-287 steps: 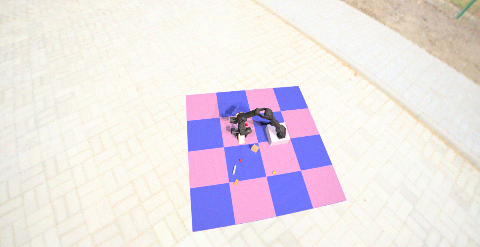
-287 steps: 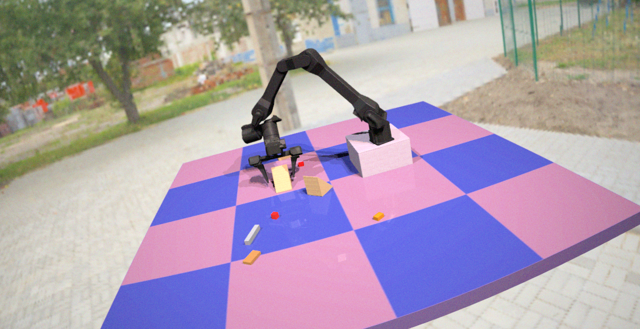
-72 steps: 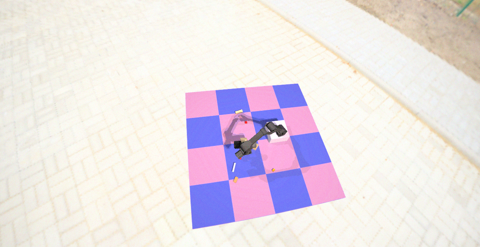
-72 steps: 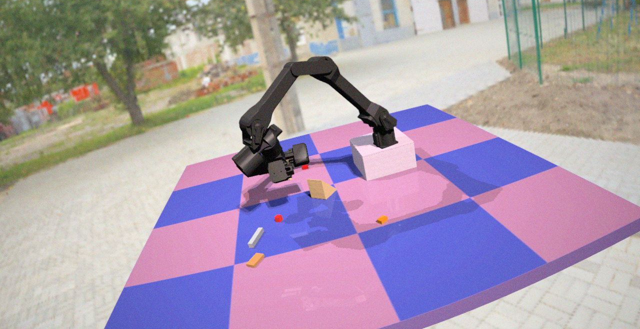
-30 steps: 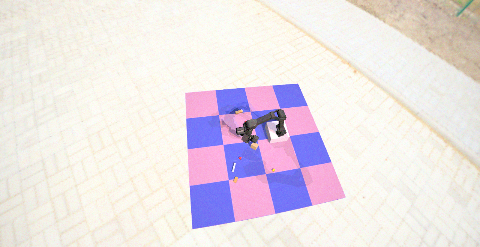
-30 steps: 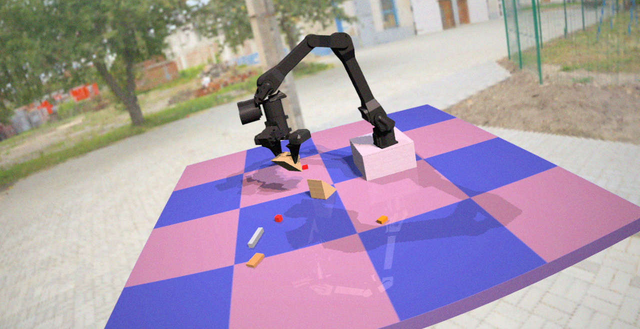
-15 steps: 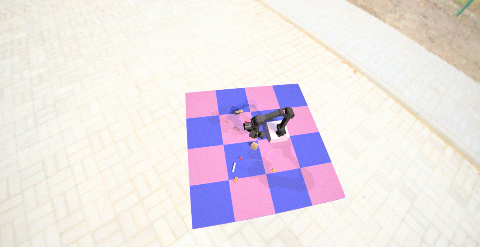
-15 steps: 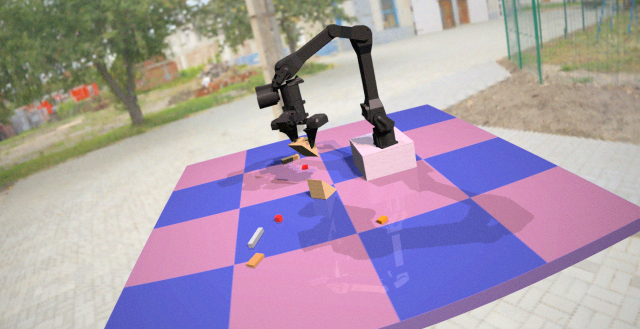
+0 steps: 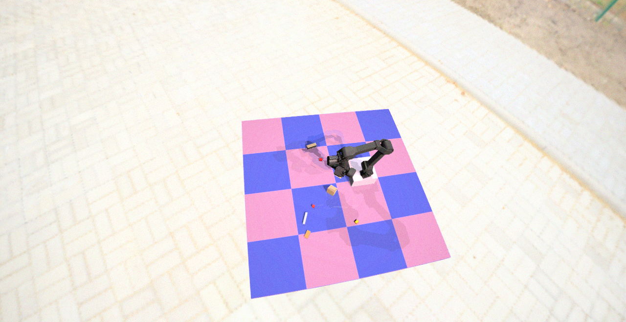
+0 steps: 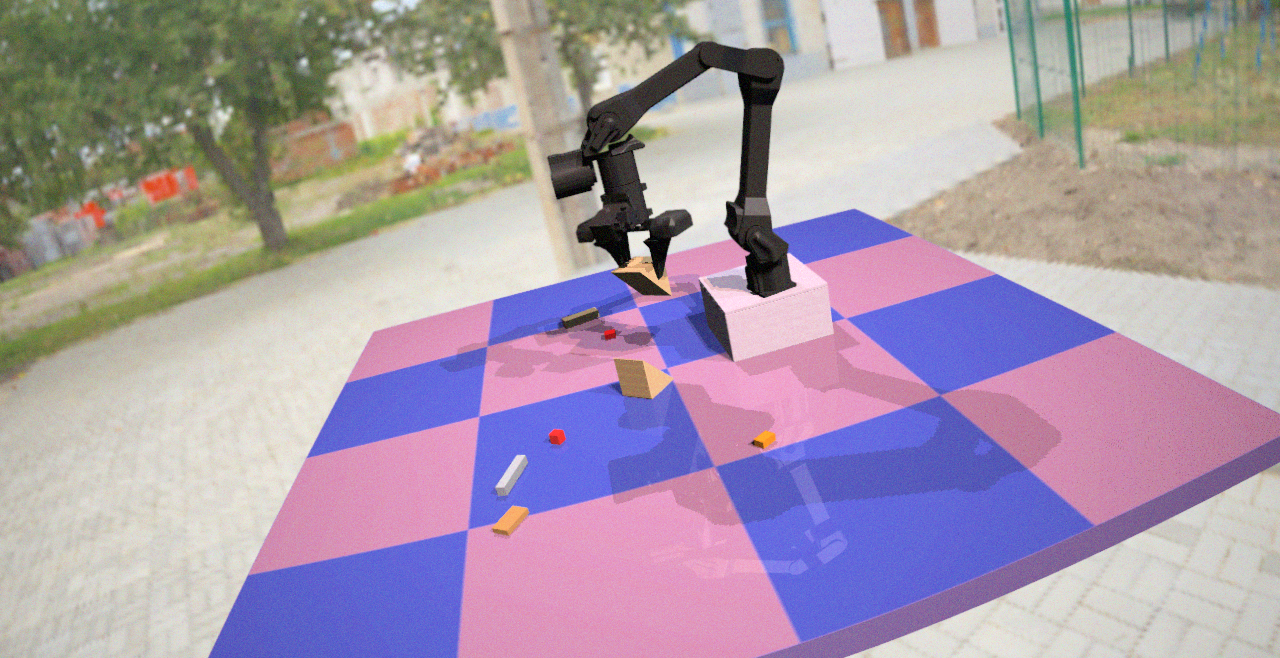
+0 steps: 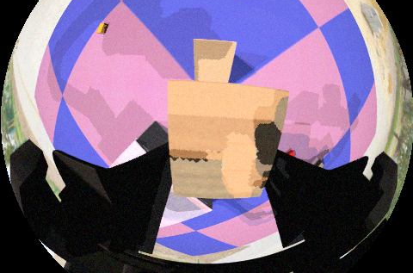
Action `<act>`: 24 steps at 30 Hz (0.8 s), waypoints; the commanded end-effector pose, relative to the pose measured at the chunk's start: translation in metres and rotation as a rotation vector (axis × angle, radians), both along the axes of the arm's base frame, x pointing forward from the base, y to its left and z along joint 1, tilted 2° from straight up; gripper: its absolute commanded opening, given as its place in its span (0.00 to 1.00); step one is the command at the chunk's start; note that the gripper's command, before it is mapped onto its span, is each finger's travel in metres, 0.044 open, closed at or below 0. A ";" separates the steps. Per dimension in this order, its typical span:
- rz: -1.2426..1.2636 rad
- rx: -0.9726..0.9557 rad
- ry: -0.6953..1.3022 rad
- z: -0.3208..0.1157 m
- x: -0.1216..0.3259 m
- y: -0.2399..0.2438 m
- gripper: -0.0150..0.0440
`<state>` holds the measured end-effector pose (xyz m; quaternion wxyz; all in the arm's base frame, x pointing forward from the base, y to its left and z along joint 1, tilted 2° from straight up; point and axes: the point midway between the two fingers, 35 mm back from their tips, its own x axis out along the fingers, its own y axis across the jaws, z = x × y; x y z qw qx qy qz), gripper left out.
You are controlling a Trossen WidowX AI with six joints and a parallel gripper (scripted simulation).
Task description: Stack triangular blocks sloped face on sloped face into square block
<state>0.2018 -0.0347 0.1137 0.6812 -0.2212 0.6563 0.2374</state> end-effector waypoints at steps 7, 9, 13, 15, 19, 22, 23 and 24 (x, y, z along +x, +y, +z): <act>0.005 0.003 -0.004 -0.027 0.009 0.007 0.25; 0.005 0.003 -0.004 -0.036 0.012 0.010 0.25; 0.005 0.003 -0.004 -0.053 0.017 0.013 0.25; 0.005 0.004 -0.005 -0.062 0.019 0.015 0.25; 0.005 0.004 -0.005 -0.073 0.020 0.017 0.25; 0.005 0.004 -0.005 -0.077 0.022 0.019 0.25; 0.005 0.004 -0.005 -0.081 0.024 0.020 0.25; 0.005 0.004 -0.005 -0.085 0.025 0.022 0.25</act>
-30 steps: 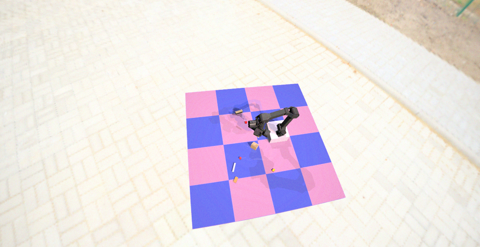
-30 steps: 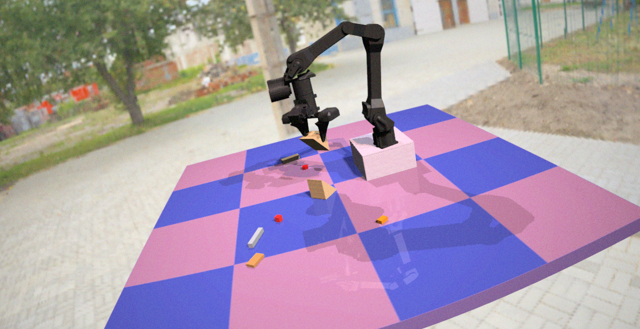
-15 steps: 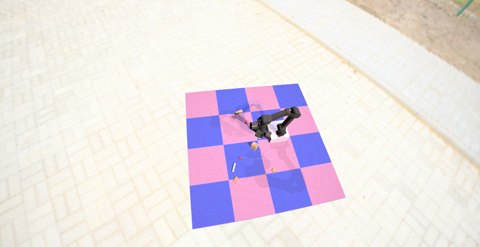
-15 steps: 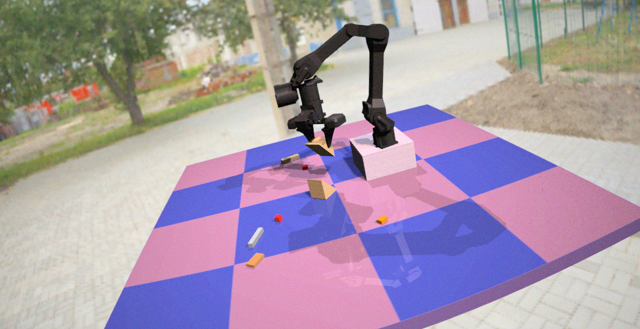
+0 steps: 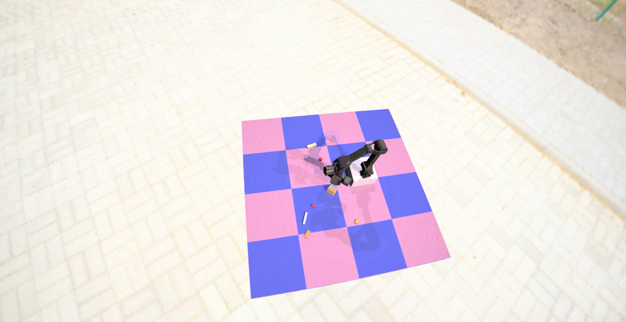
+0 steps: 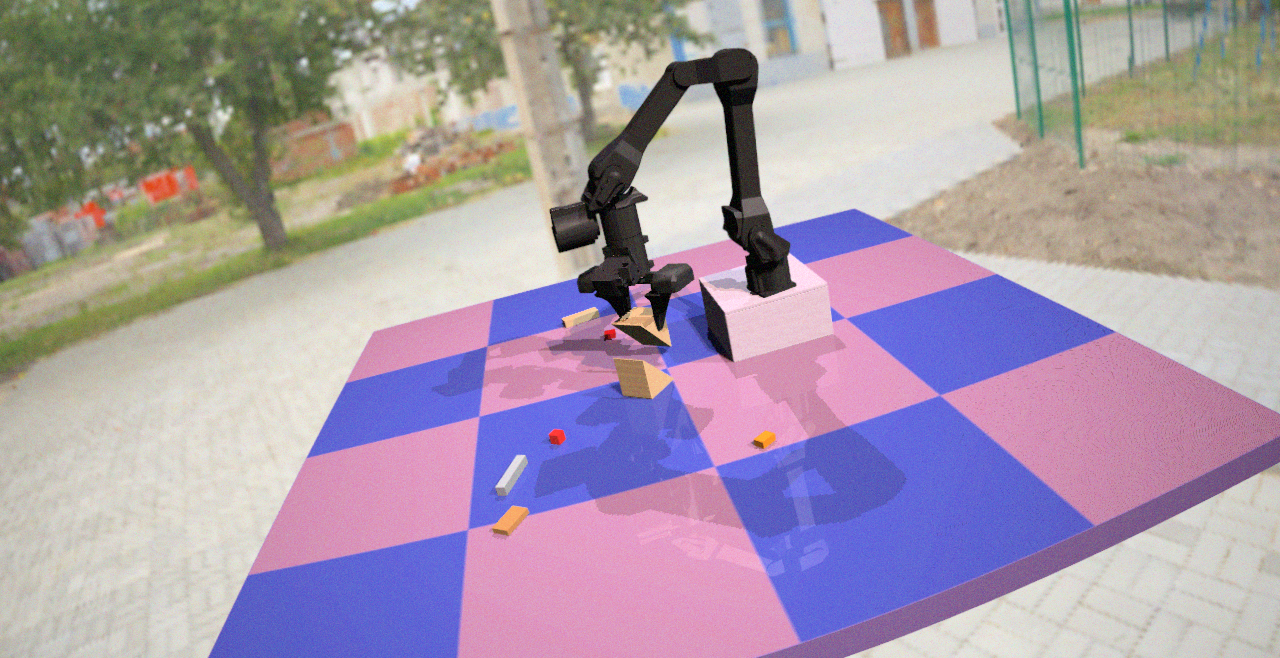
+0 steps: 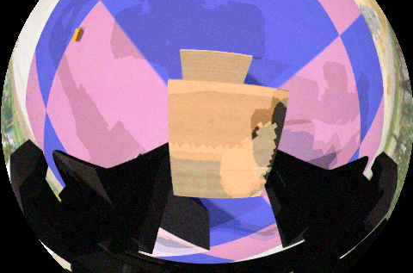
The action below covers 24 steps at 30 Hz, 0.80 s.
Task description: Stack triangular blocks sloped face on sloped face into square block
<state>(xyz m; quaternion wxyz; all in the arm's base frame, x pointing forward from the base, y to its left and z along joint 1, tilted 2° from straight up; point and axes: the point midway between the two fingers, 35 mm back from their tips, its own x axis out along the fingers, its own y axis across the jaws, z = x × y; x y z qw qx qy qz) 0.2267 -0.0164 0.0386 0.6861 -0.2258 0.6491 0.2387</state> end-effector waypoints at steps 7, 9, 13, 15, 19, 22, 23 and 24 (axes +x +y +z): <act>-0.003 0.004 0.013 -0.025 0.006 0.010 0.25; -0.006 0.002 0.009 -0.024 0.006 0.010 0.25; -0.007 0.000 0.006 -0.024 0.005 0.012 0.25; -0.008 0.000 0.006 -0.024 0.005 0.012 0.25; -0.008 0.000 0.006 -0.024 0.005 0.012 0.25; -0.008 0.000 0.006 -0.024 0.005 0.012 0.25; -0.008 0.000 0.006 -0.024 0.005 0.012 0.25; -0.008 0.000 0.006 -0.024 0.005 0.012 0.25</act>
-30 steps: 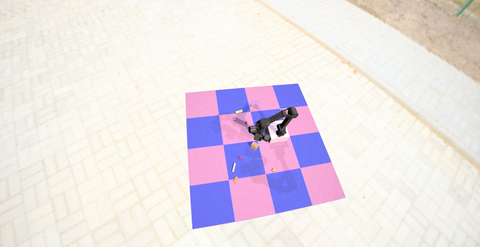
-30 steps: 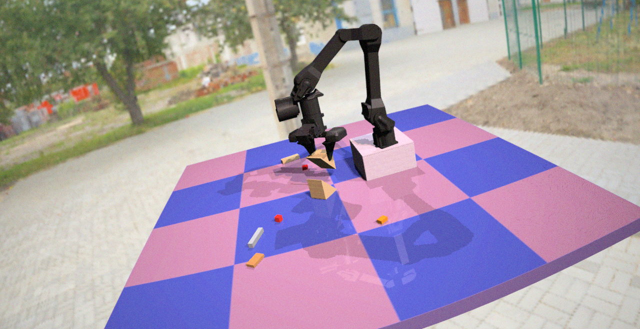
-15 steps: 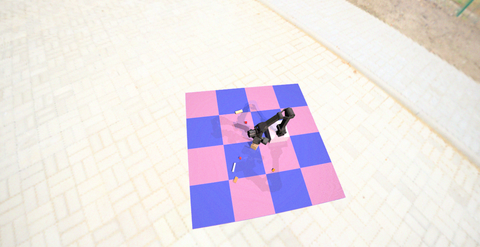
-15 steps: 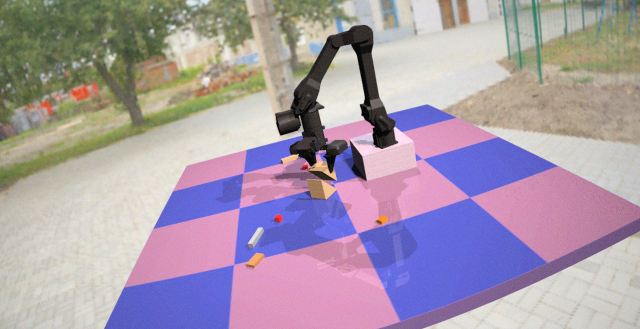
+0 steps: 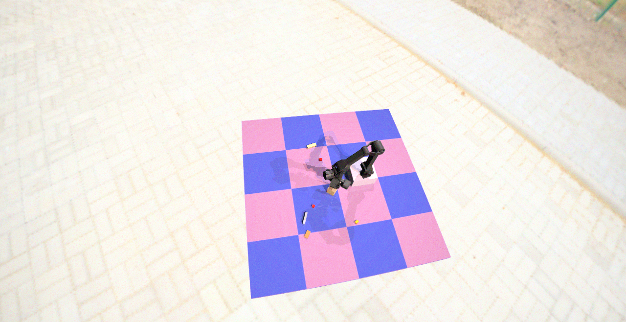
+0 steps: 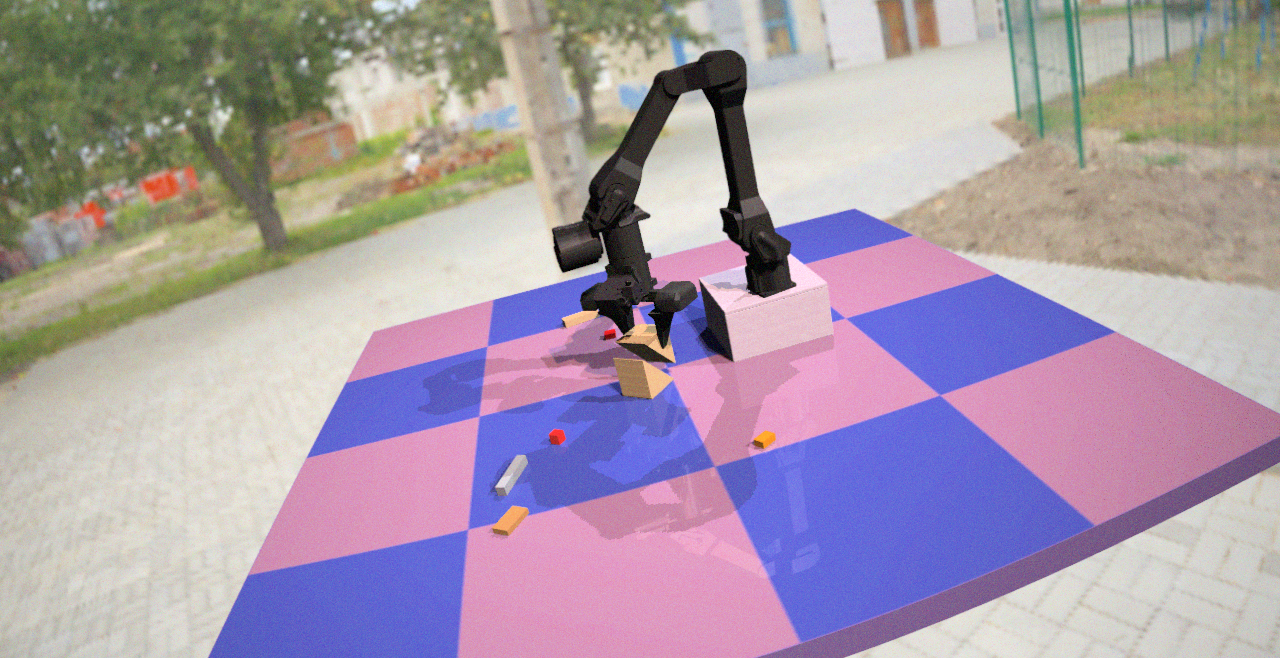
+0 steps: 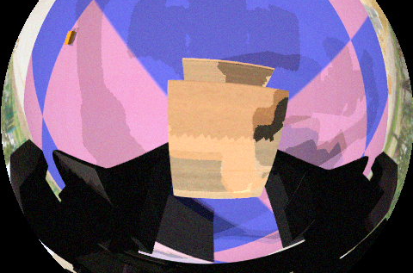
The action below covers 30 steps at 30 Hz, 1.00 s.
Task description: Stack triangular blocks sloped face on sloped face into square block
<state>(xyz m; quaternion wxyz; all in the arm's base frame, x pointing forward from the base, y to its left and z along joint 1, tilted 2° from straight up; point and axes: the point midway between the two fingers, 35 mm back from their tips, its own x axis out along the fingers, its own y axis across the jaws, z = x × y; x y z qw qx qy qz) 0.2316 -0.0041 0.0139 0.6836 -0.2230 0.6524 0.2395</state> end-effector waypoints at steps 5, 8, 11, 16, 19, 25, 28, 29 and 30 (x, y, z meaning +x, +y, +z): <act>-0.010 -0.004 -0.006 0.001 0.000 -0.001 0.25; -0.011 -0.005 -0.006 0.001 0.002 -0.001 0.25; -0.011 -0.005 -0.006 0.001 0.002 -0.001 0.25; -0.011 -0.005 -0.006 -0.001 0.003 -0.001 0.25; -0.011 -0.005 -0.006 -0.002 0.004 -0.001 0.25; -0.011 -0.005 -0.006 -0.006 0.005 0.000 0.25; -0.011 -0.005 -0.006 -0.008 0.006 0.001 0.25; -0.011 -0.004 -0.006 -0.008 0.006 0.001 0.25; -0.011 -0.004 -0.006 -0.009 0.006 0.001 0.25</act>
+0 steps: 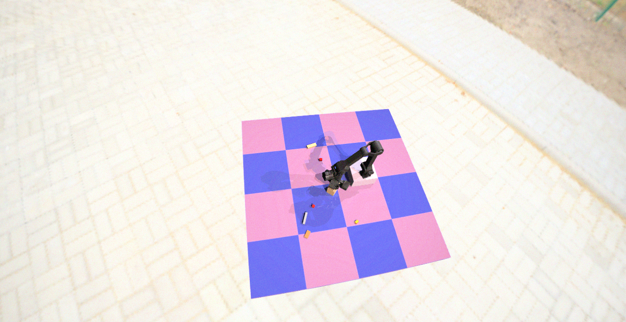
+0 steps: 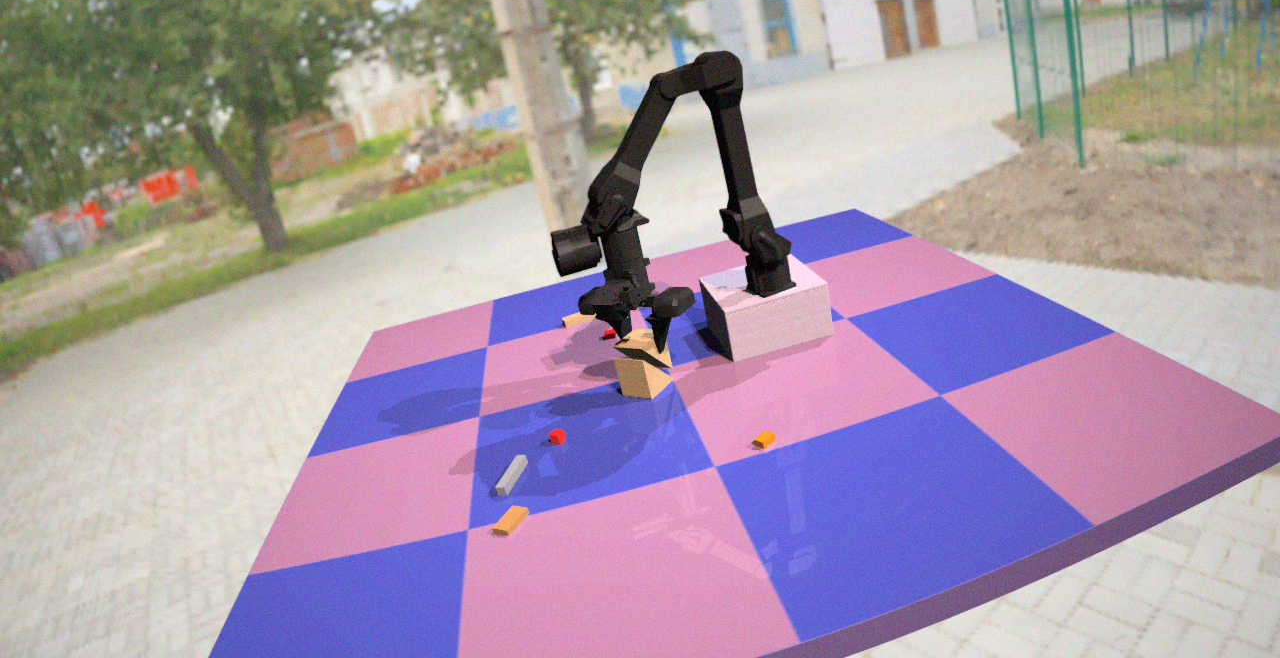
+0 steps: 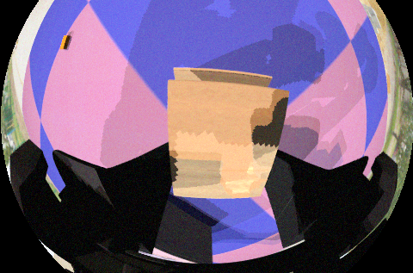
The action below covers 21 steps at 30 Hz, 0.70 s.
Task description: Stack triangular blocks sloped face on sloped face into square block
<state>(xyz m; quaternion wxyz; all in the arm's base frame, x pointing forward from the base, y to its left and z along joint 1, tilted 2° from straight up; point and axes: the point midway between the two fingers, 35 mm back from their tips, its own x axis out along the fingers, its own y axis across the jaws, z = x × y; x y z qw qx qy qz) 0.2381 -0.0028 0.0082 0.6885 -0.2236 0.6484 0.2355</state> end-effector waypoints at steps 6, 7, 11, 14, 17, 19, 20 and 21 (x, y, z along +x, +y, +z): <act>-0.005 -0.002 0.008 -0.007 0.001 0.001 0.25; -0.005 -0.002 0.008 -0.008 0.001 0.001 0.25; -0.005 -0.002 0.008 -0.010 0.002 0.002 0.25; -0.005 -0.002 0.008 -0.012 0.002 0.003 0.25; -0.005 -0.002 0.008 -0.014 0.002 0.003 0.25; -0.005 -0.002 0.008 -0.015 0.003 0.003 0.25; -0.005 -0.002 0.008 -0.015 0.003 0.004 0.25; -0.005 -0.002 0.008 -0.015 0.003 0.004 0.25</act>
